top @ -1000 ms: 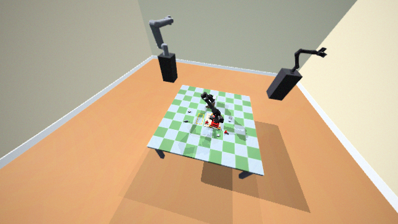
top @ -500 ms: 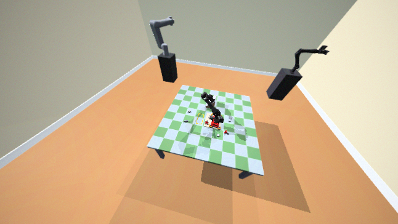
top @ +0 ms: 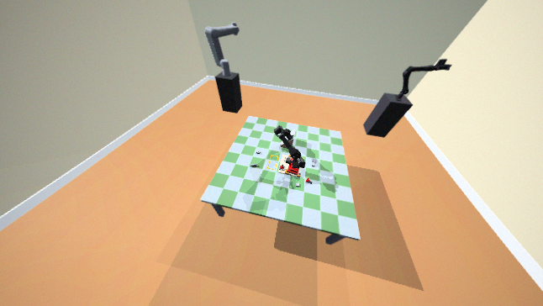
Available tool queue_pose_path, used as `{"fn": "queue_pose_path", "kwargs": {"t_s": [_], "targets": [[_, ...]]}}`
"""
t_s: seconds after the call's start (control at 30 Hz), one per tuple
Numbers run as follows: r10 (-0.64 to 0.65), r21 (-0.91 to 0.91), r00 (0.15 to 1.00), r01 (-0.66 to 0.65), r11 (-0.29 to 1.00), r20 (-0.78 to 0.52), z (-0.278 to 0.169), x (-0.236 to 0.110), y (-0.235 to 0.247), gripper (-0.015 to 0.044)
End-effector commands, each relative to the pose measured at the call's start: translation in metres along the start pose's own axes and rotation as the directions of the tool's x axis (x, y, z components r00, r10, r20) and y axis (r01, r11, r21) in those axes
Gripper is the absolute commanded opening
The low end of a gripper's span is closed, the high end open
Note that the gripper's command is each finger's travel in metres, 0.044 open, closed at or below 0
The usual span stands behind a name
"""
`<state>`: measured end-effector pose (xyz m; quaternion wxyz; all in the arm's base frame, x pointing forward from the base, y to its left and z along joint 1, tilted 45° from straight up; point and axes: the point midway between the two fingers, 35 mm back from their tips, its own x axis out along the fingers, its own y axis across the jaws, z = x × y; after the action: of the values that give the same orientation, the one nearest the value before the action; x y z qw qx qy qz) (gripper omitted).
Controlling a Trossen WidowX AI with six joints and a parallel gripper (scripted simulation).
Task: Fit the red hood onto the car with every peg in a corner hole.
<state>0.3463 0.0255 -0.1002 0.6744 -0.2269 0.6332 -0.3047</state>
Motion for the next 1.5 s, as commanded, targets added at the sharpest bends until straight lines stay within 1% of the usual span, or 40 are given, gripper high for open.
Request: {"fn": "queue_pose_path", "kwargs": {"t_s": [0.0, 0.17, 0.73, 0.8, 0.87, 0.93, 1.07, 1.47], "targets": [[-0.001, -0.003, 1.000, 0.001, 1.000, -0.005, -0.002, 0.001, 0.000, 0.0000], [0.000, 0.000, 1.000, 0.000, 1.000, 0.000, 0.000, 0.000, 0.000, 0.0000], [0.000, 0.000, 1.000, 0.000, 1.000, 0.000, 0.000, 0.000, 0.000, 0.0440], [0.000, 0.000, 1.000, 0.000, 1.000, 0.000, 0.000, 0.000, 0.000, 0.0440], [0.001, 0.000, 1.000, -0.001, 1.000, -0.002, 0.001, -0.007, 0.001, 0.0440], [0.004, -0.001, 1.000, -0.004, 1.000, -0.005, 0.002, -0.024, 0.002, 0.0440], [0.005, -0.001, 1.000, -0.005, 1.000, -0.017, 0.002, -0.074, 0.001, 0.0440], [0.005, -0.001, 1.000, -0.005, 1.000, -0.018, 0.002, -0.077, 0.001, 0.0440]]}}
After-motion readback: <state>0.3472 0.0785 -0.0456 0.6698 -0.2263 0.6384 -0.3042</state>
